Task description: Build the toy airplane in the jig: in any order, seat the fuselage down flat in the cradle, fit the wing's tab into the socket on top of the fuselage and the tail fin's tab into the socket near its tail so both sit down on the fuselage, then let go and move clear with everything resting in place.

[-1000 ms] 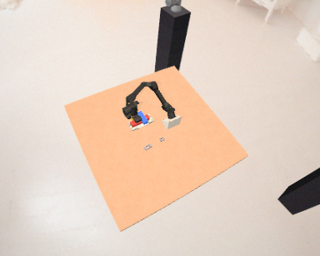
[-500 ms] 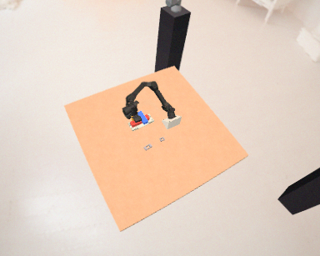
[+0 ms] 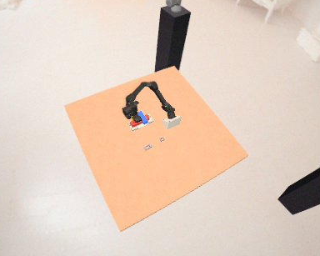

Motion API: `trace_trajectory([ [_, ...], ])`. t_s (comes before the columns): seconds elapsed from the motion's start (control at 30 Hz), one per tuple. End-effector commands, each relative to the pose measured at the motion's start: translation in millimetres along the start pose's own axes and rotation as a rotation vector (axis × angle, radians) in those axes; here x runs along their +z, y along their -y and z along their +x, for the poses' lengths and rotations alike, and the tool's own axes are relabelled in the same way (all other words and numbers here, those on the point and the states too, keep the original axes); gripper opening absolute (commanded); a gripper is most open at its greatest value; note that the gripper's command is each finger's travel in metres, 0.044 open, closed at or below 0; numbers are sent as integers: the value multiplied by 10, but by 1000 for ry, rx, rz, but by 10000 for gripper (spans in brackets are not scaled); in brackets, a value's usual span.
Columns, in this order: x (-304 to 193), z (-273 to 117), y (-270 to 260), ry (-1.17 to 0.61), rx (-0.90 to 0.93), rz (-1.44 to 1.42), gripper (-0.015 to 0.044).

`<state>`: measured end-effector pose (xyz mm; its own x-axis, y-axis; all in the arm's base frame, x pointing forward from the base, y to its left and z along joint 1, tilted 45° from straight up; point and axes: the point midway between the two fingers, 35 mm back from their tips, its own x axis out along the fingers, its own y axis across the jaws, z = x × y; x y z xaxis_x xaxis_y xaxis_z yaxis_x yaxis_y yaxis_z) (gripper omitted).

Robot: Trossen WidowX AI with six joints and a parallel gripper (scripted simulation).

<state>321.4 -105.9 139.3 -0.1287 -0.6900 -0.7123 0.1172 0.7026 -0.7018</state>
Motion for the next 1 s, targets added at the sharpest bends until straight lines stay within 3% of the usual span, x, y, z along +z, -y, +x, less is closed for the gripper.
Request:
trace_trajectory([
  [0.0,-3,10,-15,-3,3,2,65],
  [0.97,-3,188,-26,-3,3,2,65],
])
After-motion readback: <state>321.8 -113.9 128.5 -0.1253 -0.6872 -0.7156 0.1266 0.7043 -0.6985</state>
